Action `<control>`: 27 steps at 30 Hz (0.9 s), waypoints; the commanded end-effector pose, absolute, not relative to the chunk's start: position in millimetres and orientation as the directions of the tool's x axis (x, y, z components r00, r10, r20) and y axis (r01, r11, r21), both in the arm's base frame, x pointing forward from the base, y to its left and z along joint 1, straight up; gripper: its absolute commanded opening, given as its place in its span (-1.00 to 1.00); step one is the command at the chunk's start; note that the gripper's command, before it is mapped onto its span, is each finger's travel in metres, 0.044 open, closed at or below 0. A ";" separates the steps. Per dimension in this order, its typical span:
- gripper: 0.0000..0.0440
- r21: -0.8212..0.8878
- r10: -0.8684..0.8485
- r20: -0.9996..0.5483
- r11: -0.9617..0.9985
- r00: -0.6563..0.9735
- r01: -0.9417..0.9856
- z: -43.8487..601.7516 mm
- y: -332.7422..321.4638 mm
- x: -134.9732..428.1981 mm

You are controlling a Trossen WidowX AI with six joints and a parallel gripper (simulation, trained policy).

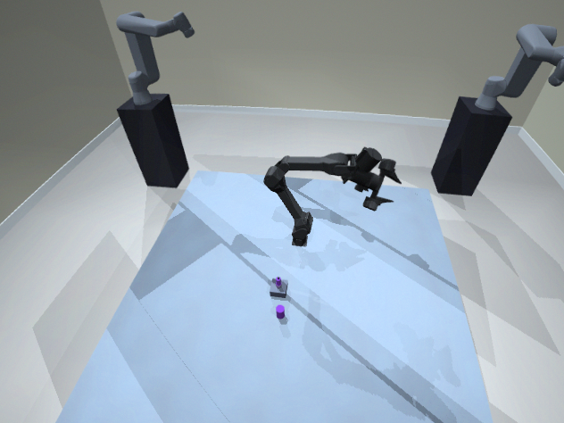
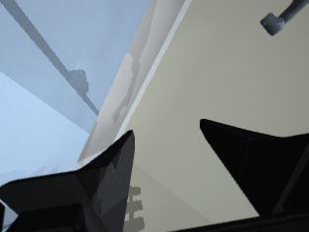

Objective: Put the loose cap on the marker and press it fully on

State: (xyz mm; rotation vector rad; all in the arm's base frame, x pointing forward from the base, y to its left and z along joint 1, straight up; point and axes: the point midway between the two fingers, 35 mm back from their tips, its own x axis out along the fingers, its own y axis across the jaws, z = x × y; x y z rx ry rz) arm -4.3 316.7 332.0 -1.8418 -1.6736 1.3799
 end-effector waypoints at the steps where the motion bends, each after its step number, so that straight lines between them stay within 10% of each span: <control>1: 0.52 -0.742 0.875 -0.469 -0.318 -0.118 0.590 326.7 316.4 1.6; 27: 0.53 -0.678 0.759 -0.651 -0.589 0.013 0.439 294.0 298.4 55.8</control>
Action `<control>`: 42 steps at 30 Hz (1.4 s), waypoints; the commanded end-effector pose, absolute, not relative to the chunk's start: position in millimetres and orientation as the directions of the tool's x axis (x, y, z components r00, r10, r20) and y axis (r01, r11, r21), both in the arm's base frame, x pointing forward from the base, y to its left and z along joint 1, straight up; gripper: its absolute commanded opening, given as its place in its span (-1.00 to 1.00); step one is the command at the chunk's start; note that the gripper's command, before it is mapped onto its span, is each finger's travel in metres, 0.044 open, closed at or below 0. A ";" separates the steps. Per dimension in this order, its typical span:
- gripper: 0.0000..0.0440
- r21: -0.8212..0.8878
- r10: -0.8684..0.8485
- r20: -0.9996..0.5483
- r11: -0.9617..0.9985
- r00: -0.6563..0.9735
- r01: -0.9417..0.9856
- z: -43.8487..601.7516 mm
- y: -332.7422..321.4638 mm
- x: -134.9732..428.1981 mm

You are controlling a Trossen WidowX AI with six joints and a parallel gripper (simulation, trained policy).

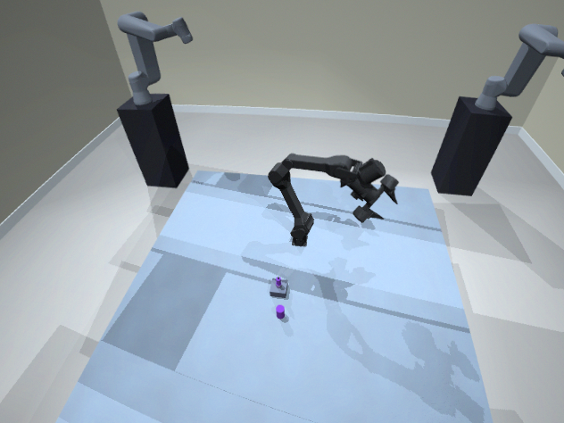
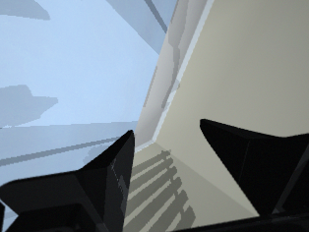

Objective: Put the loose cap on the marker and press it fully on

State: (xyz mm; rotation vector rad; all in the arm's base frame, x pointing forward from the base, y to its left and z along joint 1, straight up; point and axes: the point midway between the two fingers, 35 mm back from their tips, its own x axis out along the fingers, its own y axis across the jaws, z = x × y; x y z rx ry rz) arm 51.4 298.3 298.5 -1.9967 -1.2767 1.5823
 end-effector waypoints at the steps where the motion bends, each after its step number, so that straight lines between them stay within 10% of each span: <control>1: 0.53 -0.675 0.754 -0.657 -0.599 0.018 0.432 292.8 297.6 58.0; 42: 0.53 -0.492 0.500 -0.856 -0.866 0.133 0.089 249.1 256.8 149.8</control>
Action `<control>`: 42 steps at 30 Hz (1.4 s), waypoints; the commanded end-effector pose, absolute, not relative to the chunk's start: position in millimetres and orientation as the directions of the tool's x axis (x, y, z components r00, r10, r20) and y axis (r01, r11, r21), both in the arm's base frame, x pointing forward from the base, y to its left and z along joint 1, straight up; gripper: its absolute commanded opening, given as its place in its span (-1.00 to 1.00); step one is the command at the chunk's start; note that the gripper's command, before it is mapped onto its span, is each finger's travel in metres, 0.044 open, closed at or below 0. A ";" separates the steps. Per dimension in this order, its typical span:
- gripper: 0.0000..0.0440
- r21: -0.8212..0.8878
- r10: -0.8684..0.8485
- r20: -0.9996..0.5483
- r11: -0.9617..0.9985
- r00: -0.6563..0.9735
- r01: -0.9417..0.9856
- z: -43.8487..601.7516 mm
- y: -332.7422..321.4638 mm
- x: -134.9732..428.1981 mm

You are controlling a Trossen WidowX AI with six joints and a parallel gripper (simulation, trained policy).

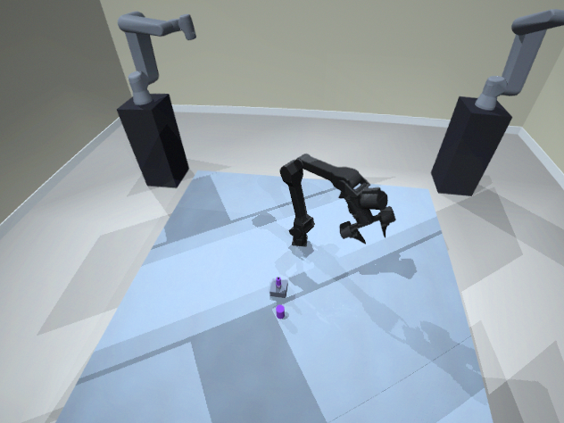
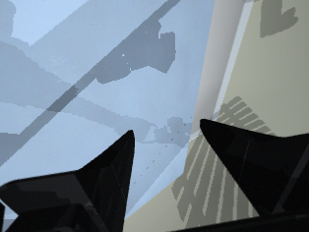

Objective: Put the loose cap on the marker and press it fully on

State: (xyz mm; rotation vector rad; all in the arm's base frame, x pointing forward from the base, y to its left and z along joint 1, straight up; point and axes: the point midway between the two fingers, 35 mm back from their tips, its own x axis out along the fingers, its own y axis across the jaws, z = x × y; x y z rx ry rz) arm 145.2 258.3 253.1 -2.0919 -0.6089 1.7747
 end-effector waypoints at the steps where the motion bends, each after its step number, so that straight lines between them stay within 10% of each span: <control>1: 0.53 -0.487 0.493 -0.859 -0.870 0.134 0.080 248.1 255.5 152.1; 42: 0.51 -0.261 0.237 -0.964 -0.923 0.119 -0.283 211.0 173.2 247.7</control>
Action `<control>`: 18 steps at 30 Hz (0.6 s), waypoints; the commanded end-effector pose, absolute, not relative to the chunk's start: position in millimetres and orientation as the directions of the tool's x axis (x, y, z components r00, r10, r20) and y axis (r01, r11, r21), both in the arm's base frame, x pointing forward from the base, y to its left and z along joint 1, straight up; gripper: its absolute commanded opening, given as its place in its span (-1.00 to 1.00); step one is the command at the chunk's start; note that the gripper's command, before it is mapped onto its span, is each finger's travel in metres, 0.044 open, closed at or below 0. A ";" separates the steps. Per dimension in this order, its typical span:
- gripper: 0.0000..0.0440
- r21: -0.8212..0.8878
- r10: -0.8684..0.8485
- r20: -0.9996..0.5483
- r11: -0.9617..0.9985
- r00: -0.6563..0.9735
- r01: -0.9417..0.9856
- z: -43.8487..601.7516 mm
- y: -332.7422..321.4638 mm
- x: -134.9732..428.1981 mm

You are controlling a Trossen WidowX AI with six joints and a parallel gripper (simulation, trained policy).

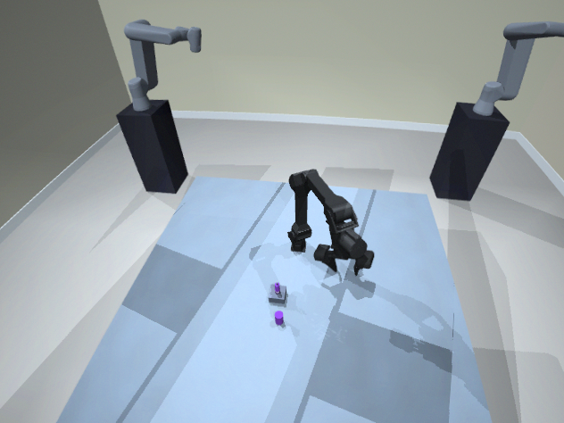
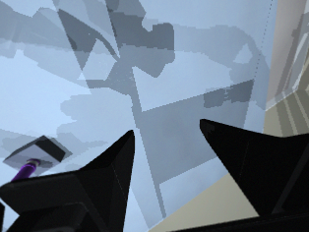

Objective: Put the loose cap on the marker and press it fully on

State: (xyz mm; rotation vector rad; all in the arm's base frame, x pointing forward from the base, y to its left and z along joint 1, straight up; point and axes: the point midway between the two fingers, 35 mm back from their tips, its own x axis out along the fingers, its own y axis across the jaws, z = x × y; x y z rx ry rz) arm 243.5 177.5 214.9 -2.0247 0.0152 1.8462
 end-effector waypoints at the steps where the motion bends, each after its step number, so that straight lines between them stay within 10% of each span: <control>1: 0.51 -0.256 0.231 -0.966 -0.922 0.117 -0.291 210.2 170.5 249.9; 18: 0.50 -0.162 0.142 -0.987 -0.897 0.077 -0.412 196.2 122.8 282.5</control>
